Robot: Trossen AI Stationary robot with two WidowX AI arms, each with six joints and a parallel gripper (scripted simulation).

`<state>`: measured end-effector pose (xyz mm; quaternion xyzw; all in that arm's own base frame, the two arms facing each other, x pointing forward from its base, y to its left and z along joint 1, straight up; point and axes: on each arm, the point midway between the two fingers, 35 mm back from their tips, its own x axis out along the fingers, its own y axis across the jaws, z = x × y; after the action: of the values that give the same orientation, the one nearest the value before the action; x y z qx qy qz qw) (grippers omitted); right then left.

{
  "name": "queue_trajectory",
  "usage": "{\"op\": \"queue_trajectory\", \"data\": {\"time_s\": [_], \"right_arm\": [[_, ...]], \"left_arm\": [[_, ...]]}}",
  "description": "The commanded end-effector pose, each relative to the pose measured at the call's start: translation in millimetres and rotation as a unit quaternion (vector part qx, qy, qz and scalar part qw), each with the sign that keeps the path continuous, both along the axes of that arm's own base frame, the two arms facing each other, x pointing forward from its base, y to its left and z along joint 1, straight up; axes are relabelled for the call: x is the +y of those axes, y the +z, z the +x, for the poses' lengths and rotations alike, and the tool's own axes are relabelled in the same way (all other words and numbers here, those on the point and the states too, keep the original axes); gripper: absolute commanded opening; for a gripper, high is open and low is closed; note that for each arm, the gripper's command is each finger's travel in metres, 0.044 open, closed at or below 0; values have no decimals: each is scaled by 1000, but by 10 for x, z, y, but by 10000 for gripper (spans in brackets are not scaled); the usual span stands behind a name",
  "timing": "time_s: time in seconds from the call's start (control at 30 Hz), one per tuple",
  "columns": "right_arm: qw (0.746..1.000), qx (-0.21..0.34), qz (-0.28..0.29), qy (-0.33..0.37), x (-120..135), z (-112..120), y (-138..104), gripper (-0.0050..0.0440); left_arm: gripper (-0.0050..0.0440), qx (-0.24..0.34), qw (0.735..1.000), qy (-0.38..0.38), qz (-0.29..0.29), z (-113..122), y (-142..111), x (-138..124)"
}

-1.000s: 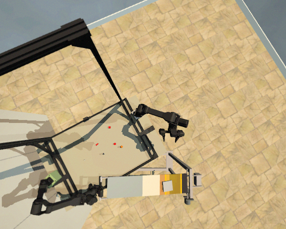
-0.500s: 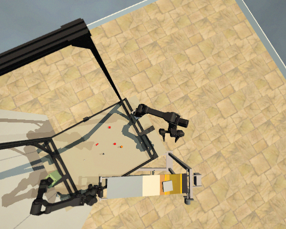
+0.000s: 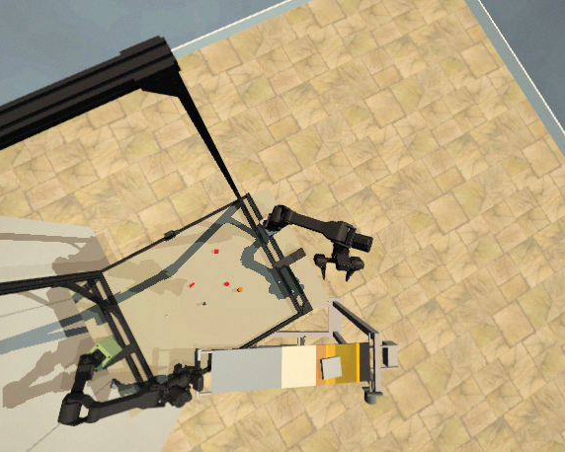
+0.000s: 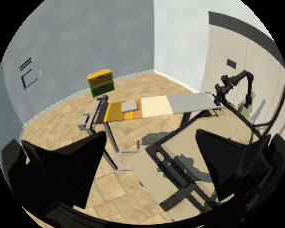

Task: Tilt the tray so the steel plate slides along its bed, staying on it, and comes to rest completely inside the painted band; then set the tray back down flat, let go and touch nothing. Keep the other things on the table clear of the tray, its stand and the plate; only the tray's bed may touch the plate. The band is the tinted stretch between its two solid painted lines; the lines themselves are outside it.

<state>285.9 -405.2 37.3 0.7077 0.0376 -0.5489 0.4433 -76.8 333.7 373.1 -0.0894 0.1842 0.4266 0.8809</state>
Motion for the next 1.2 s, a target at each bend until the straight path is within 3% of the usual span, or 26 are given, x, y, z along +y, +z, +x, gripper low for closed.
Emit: {"op": "queue_trajectory", "data": {"time_s": [0.0, 1.17], "right_arm": [[1000, -19, -24, -1, -67, 43, 283, 0], [999, -28, -35, -1, -90, 64, 477, 0]], "left_arm": [[440, -1, 1000, 0, 1, 0, 5, -2], [440, -1, 1000, 0, 1, 0, 5, -2]]}}
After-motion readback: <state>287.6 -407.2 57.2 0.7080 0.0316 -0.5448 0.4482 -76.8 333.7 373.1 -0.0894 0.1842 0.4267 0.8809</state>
